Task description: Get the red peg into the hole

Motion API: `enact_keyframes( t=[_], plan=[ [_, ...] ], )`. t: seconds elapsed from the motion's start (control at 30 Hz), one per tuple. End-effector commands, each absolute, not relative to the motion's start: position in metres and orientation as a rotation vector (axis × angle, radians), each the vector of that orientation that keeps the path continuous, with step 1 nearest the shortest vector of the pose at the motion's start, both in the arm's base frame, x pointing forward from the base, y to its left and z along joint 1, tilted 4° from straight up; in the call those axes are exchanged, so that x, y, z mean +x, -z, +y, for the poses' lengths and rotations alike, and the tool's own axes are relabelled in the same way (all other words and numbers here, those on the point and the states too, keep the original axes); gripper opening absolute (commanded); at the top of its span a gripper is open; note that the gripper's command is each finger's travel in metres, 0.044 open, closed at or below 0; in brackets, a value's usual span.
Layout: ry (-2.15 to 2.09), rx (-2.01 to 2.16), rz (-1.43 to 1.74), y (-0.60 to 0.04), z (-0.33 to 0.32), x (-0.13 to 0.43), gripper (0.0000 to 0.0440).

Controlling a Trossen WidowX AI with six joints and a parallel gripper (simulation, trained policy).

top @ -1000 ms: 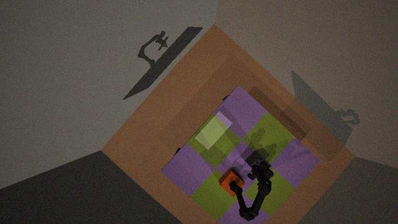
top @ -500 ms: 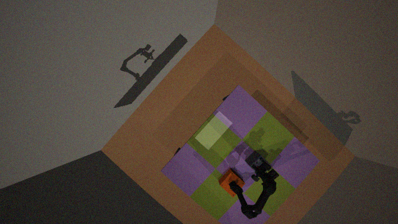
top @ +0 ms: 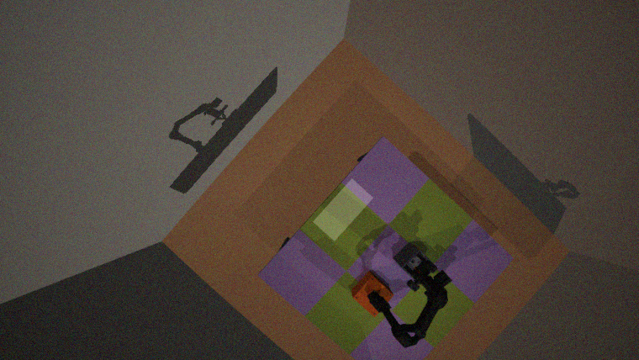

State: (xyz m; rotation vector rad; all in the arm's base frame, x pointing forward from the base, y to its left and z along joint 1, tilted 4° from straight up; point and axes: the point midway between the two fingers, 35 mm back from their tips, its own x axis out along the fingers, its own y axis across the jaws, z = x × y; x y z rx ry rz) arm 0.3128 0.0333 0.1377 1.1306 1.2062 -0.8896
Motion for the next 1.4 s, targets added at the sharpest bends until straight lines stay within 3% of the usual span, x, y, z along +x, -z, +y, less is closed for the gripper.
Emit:
enact_keyframes(
  t=[0.0,0.87,0.93,1.13,1.37],
  plan=[
    [0.894,1.127,1.231,-0.127,0.031,0.316,0.0],
    [0.86,1.08,1.311,-0.061,0.029,0.341,0.0001],
    [0.864,1.068,1.314,-0.058,0.028,0.342,0.0012],
    [0.869,1.043,1.343,-0.052,0.029,0.342,0.0101],
    [0.864,1.069,1.4,-0.055,0.036,0.337,0.0092]
  ],
)
